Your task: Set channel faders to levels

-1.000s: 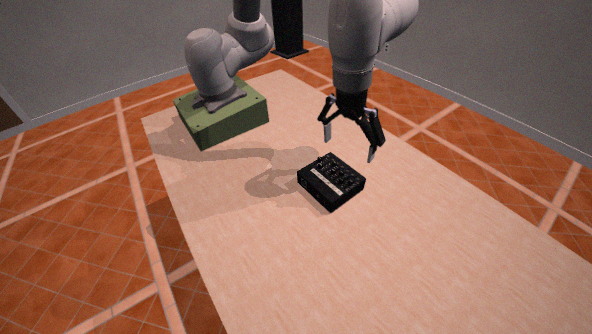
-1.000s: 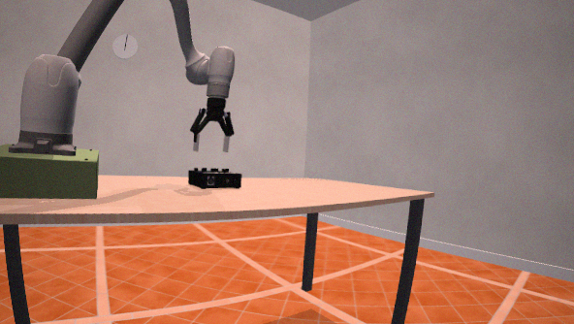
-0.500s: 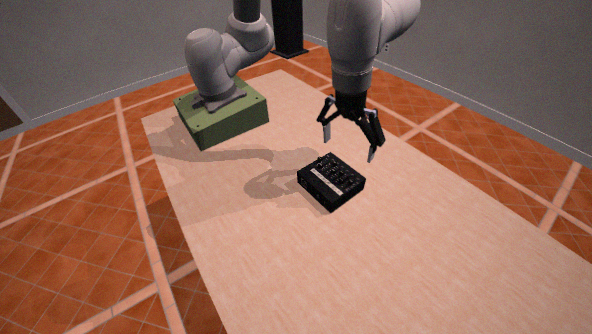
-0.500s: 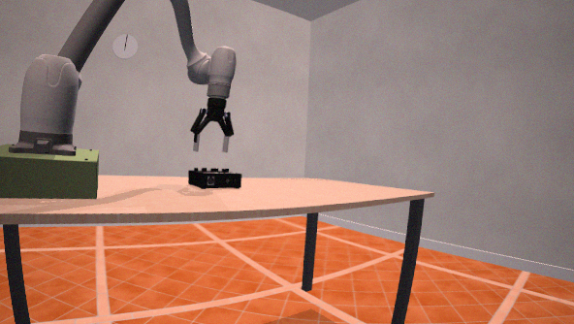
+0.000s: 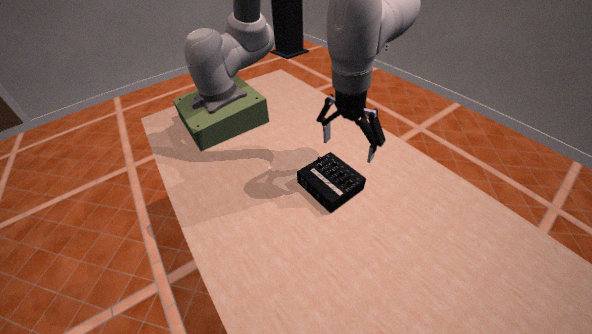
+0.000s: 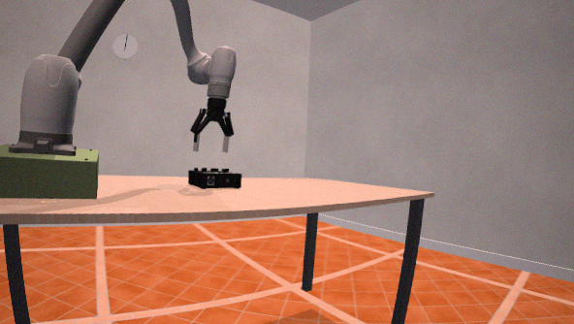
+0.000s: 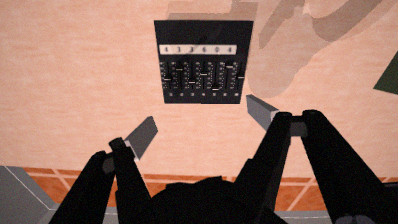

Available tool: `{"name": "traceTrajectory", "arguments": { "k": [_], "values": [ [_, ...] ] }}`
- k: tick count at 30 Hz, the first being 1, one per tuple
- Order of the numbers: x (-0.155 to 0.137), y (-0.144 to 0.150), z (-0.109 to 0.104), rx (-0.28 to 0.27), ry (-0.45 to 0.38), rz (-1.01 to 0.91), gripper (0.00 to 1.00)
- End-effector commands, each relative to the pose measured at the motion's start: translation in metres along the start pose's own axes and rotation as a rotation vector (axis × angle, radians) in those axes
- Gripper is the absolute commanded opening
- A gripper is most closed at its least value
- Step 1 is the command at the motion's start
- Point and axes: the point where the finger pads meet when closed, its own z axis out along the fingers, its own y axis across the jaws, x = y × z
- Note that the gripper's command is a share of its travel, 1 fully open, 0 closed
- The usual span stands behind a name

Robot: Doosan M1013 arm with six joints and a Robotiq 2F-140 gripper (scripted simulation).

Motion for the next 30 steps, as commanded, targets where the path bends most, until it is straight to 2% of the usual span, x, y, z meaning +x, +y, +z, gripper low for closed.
{"name": "traceTrajectory", "arguments": {
  "k": [1, 30],
  "values": [
    [0.0008, -0.0021, -0.0009, -0.001, -0.005, 0.005, 1.0],
    [0.0019, -0.0017, -0.0024, -0.002, -0.002, 0.051, 1.0]
  ]
}}
